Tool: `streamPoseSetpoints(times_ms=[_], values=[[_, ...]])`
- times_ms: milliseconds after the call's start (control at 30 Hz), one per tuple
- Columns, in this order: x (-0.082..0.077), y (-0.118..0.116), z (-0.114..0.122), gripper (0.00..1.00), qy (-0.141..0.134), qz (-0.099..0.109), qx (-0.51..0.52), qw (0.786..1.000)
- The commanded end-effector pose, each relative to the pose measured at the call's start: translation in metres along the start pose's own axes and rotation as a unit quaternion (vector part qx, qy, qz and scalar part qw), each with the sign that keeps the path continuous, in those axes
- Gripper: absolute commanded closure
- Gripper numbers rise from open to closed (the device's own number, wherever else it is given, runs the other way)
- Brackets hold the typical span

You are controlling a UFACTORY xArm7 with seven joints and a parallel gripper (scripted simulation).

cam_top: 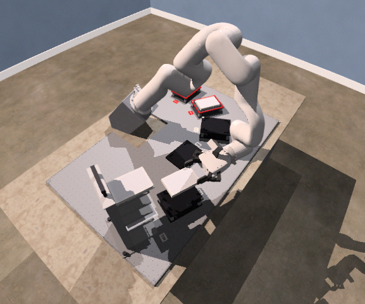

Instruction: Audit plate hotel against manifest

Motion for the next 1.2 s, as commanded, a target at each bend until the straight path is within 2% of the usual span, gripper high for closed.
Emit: streamPoseSetpoints(times_ms=[0, 1167], values=[[0.0, -0.002, -0.006, 1.0, 0.0, 0.0, 0.001, 1.0], [0.0, -0.013, -0.057, 1.0, 0.0, 0.0, 0.001, 1.0]])
Point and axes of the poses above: the point where the finger pads meet when closed, its own x axis out along the fingers, its own y axis across the jaws, z = x × y, the point moved 3 cm from there along -x, back along the fingers, and after that the axes turned 12 degrees about x, right-handed, at the moved point
